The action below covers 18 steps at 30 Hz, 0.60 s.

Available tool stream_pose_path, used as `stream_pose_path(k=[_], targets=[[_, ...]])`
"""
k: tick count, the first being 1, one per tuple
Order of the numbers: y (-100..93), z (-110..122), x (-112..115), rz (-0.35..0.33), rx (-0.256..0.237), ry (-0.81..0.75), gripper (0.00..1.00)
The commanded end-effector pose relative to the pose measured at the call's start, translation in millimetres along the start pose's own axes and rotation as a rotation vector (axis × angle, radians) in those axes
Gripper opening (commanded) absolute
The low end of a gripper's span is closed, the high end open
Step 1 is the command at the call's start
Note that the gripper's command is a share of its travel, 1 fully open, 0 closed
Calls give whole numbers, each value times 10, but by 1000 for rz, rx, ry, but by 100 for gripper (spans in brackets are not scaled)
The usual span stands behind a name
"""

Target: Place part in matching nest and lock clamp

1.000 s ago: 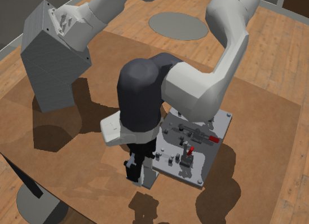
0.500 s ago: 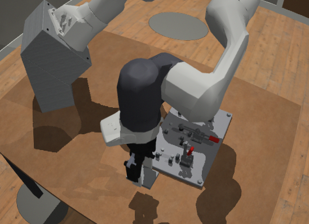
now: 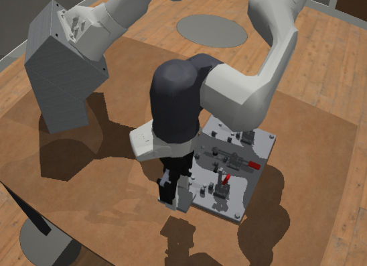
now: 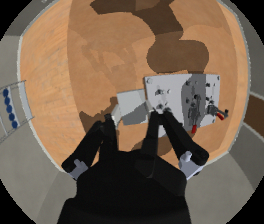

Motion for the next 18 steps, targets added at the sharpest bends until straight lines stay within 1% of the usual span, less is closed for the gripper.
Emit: stream_pose_path(k=[1, 7, 15, 17, 18], targets=[[-29, 95, -26, 0, -18, -1, 0], [-3, 624, -116, 0, -18, -1, 0], [40, 1475, -261, 0, -18, -1, 0], [40, 1475, -261, 0, -18, -1, 0], [46, 1583, -280, 0, -18, -1, 0]])
Point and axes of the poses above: the point where the finger pads meet when closed, its own y axis out along the fingers, its own z axis across the jaws, x = y × z, the point moved 9 cm from there along -y, back along the fingers, and after that the axes turned 10 degrees about y, right-handed, at the moved point
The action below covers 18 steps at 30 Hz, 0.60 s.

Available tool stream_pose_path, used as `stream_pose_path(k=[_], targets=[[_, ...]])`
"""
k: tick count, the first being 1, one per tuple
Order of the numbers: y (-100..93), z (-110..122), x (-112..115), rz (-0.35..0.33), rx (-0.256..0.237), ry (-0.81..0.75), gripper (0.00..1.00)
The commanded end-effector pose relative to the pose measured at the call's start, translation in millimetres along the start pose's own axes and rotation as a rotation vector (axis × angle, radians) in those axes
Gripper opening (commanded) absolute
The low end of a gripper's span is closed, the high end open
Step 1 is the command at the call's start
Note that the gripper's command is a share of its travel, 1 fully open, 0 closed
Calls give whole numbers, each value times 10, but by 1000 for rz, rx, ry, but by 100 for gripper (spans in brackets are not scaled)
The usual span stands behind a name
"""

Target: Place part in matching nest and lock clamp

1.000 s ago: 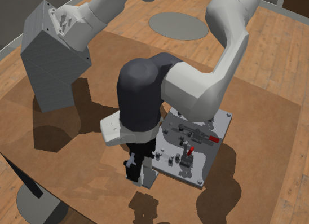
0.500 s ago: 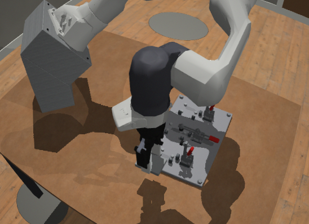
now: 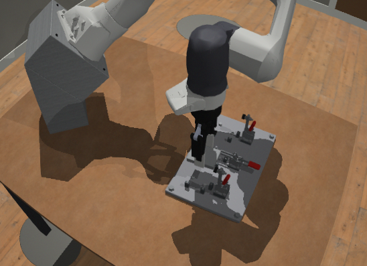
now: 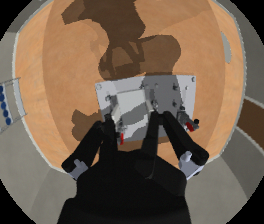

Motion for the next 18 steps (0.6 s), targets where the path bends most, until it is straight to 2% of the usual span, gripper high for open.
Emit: stream_pose_path(k=[1, 12, 14, 16, 18], targets=[[-30, 195, -49, 8, -59, 52, 0], [61, 1219, -170, 9, -58, 52, 0], [74, 1359, -186, 9, -58, 52, 0], [74, 1359, -186, 9, -58, 52, 0], [85, 1480, -200, 9, -58, 52, 0]])
Point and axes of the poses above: the point where the finger pads meet when closed, its own y axis out along the fingers, its own z axis across the jaws, x = y × z, the point moved 9 cm from there along -y, back along the fingers, and after that the axes turned 10 degrees about y, right-handed, at the moved point
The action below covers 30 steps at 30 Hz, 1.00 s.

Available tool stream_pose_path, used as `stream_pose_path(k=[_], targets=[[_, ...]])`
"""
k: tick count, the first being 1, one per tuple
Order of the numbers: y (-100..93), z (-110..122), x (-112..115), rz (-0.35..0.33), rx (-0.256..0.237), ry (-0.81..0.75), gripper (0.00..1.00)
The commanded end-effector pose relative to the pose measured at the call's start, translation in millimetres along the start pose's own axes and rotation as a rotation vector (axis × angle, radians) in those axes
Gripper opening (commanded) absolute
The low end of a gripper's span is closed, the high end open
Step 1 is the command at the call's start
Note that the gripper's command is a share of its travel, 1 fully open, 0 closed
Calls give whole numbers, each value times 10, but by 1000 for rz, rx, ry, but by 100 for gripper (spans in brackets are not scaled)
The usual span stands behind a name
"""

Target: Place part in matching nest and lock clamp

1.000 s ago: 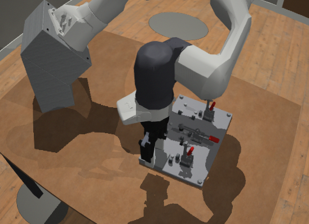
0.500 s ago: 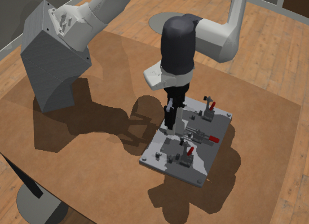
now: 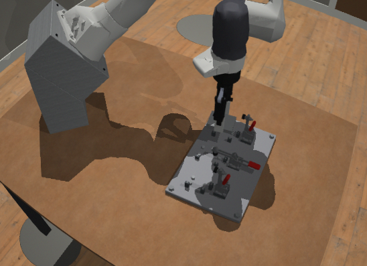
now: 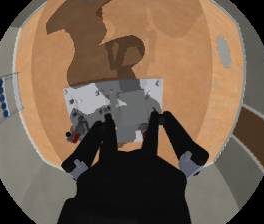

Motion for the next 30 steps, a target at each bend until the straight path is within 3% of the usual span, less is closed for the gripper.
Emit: stream_pose_path(k=[1, 10, 30], targets=[[-14, 124, 11, 2, -49, 118, 0], [7, 388, -2, 2, -49, 118, 0], [9, 405, -3, 2, -49, 118, 0]])
Point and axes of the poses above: the point where the finger pads meet when closed, its own y axis out along the fingers, its own z axis across the jaws, x = y × z, the point moved 9 cm from there along -y, back along the fingers, and after that the axes turned 10 degrees about y, right-handed, at the moved point
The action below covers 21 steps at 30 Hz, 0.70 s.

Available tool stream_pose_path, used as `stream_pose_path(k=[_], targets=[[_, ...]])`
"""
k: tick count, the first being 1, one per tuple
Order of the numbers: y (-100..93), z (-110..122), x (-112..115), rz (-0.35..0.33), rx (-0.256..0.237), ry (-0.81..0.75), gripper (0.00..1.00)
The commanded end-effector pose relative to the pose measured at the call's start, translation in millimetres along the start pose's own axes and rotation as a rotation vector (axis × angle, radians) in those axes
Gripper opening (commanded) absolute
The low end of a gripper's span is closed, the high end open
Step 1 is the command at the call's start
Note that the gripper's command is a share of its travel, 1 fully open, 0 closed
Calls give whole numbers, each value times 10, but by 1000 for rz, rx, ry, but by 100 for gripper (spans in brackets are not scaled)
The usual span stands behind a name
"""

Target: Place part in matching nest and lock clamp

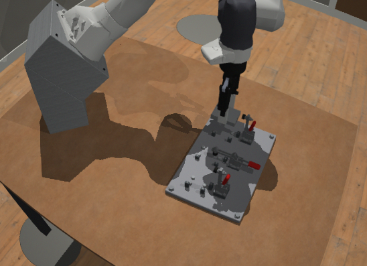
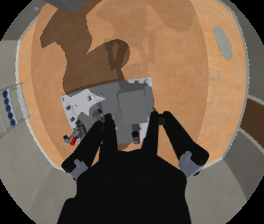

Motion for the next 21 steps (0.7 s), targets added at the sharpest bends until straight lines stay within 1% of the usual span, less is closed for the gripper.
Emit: stream_pose_path(k=[1, 21], targets=[[-10, -4, 8, -2, -4, 21, 0], [-10, -3, 8, -2, -4, 45, 0]])
Point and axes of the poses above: the point where the finger pads meet when closed, its own y axis out along the fingers, its own z axis across the jaws, x = y × z, the point moved 9 cm from there along -y, back along the fingers, and after that the axes turned 10 degrees about y, right-handed, at the moved point
